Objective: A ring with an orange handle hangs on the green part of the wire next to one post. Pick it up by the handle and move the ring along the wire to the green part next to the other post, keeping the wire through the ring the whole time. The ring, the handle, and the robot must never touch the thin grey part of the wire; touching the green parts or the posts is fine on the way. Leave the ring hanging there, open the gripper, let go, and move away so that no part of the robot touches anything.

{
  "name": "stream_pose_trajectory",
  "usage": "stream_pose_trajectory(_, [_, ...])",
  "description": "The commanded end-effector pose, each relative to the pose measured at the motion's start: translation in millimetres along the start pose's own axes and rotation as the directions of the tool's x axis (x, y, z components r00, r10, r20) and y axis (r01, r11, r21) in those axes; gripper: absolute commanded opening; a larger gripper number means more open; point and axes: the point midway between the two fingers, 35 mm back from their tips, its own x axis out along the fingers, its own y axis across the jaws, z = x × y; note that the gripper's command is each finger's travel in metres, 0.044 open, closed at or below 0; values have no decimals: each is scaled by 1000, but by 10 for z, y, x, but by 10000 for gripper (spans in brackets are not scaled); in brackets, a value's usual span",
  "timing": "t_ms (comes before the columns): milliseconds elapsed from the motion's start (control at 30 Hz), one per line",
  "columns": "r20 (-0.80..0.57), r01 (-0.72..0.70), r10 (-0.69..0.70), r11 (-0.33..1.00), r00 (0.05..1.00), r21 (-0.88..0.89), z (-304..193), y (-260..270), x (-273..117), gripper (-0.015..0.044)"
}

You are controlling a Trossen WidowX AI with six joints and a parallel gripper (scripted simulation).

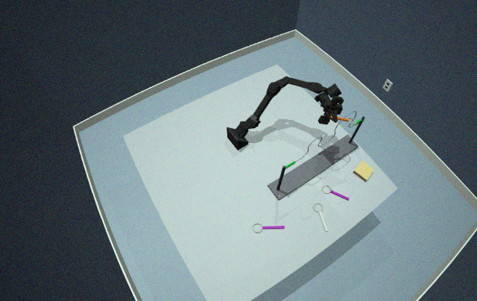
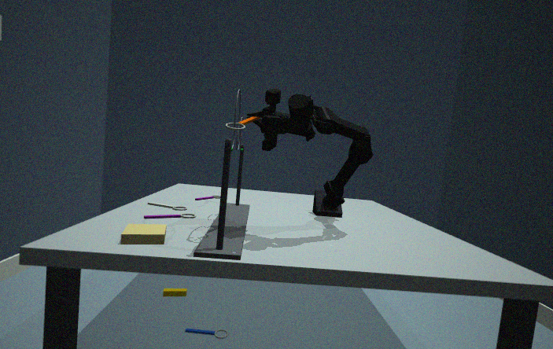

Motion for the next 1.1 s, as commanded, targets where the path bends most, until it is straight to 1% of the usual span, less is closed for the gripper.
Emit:
stream_pose_trajectory(0, [-4,-4,4,1000,1000,-2,-2,-37,15,-150])
stream_pose_trajectory(200, [-3,-14,14,1000,1000,16,0,-51,14,-150])
stream_pose_trajectory(633, [7,-82,82,985,997,149,5,-24,14,-150])
stream_pose_trajectory(1067, [31,-157,155,943,987,294,18,34,12,-150])
